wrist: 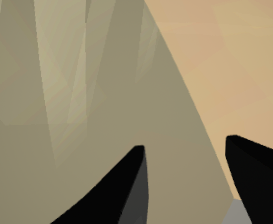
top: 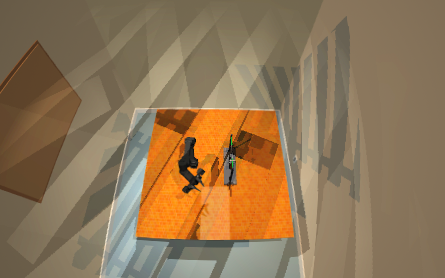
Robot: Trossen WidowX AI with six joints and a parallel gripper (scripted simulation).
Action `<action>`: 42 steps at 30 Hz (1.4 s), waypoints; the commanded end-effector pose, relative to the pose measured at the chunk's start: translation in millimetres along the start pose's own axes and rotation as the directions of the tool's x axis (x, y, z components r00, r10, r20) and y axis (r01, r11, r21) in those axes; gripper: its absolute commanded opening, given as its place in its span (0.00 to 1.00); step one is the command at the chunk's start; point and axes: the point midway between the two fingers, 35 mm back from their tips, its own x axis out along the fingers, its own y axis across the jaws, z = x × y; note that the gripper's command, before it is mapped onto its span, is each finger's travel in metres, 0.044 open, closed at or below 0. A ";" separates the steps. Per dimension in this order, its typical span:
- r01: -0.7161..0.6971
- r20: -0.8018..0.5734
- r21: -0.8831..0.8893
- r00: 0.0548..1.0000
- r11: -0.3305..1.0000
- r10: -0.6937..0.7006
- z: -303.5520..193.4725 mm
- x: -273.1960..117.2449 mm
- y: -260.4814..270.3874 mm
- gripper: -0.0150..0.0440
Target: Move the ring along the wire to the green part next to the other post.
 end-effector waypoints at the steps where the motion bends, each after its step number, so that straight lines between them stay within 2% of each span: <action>1: 0.026 0.036 0.194 0.999 0.981 -0.034 27.8 -1.5 -15.0 0.53; 6: 0.029 0.097 0.464 0.992 0.886 -0.084 71.5 -4.1 -32.0 0.53; 12: -0.024 0.172 0.728 0.974 0.685 -0.148 125.5 -12.9 -52.5 0.53; 17: -0.114 0.233 0.875 0.951 0.470 -0.204 171.3 -25.0 -69.1 0.53; 22: -0.236 0.294 0.944 0.920 0.232 -0.260 217.5 -41.3 -84.7 0.53; 31: -0.483 0.399 0.856 0.844 -0.185 -0.358 300.5 -80.6 -108.7 0.53; 42: -0.692 0.515 0.446 0.717 -0.568 -0.470 398.9 -144.0 -128.2 0.53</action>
